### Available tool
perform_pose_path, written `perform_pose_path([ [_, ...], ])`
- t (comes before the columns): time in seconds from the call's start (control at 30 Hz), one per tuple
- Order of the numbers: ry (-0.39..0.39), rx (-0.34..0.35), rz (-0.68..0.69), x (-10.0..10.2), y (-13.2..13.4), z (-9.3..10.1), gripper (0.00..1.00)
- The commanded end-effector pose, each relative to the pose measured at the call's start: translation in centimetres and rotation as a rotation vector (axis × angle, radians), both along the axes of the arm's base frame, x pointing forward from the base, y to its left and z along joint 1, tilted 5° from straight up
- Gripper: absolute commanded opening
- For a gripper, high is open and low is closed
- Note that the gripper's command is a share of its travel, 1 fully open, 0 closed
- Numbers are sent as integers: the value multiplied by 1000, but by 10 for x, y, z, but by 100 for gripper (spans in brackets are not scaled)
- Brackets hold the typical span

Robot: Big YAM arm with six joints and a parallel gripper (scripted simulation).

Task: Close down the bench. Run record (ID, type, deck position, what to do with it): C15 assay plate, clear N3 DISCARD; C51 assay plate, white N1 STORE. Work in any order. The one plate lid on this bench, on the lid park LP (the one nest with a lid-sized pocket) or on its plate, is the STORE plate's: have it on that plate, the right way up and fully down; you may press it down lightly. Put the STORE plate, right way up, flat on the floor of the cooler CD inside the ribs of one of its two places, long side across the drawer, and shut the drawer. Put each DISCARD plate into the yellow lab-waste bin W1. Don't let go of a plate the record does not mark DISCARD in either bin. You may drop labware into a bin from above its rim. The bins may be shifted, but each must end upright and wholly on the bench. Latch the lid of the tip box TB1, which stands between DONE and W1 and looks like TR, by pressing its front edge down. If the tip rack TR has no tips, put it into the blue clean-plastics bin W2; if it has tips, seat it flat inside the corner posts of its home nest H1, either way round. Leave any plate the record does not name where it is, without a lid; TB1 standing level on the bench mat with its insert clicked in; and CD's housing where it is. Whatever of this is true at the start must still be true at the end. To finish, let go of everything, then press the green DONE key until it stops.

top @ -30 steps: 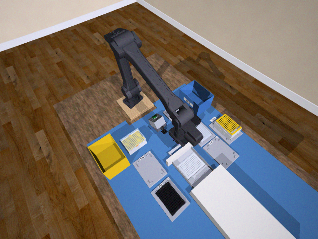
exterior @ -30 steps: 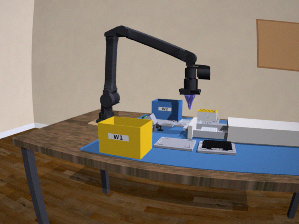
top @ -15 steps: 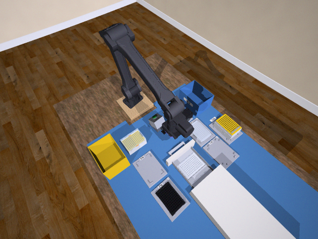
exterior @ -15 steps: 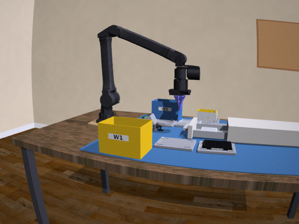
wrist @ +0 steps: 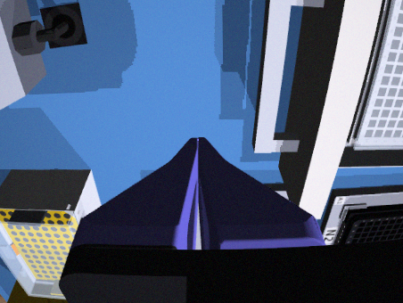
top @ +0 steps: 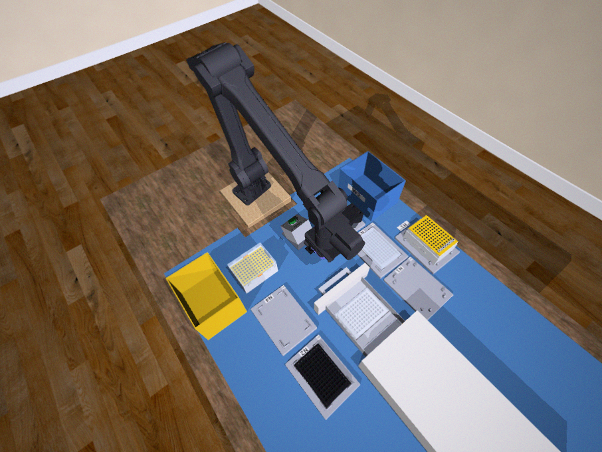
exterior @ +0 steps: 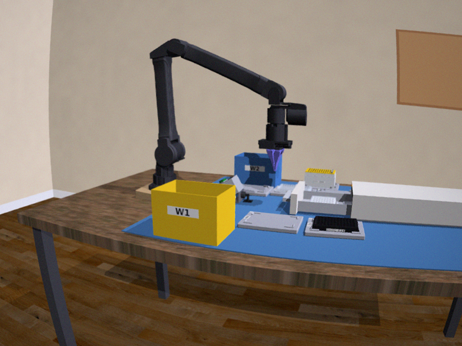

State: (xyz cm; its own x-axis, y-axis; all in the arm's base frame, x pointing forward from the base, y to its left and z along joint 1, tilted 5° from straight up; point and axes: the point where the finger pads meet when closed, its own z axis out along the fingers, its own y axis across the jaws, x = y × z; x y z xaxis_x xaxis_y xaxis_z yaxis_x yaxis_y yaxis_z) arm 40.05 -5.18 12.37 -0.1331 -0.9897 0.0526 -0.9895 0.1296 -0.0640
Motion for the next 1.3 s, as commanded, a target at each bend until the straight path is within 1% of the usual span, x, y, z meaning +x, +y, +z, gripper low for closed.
perform_pose_path([
  [0.0, -10, 1, 6, 6, 3, -5, 0],
  [0.13, -10, 1, 6, 6, 2, -10, 0],
  [0.17, -20, 0, 6, 10, 1, -8, 0],
  [0.23, -10, 1, 6, 6, 1, -14, 0],
  [0.33, -9, 1, 6, 6, 0, -18, 0],
  [0.4, -18, 0, 6, 10, -2, -18, 0],
  [0.5, -20, 0, 5, 9, -2, -18, 0],
  [0.53, -9, 1, 5, 6, -2, -23, 0],
  [0.7, -17, 0, 1, 10, -4, -27, 0],
  [0.83, -9, 1, -1, 7, -5, -36, 0],
  [0.9, -18, 0, -3, 10, -6, -35, 0],
  [0.97, -9, 1, -3, 7, -6, -41, 0],
  [1.03, -9, 1, -3, 7, -6, -41, 0],
  [1.07, -42, -3, -4, 20, -8, -30, 0],
  [1.13, -12, 1, -3, 8, -7, -44, 0],
  [1.27, -9, 1, -3, 7, -7, -50, 0],
])
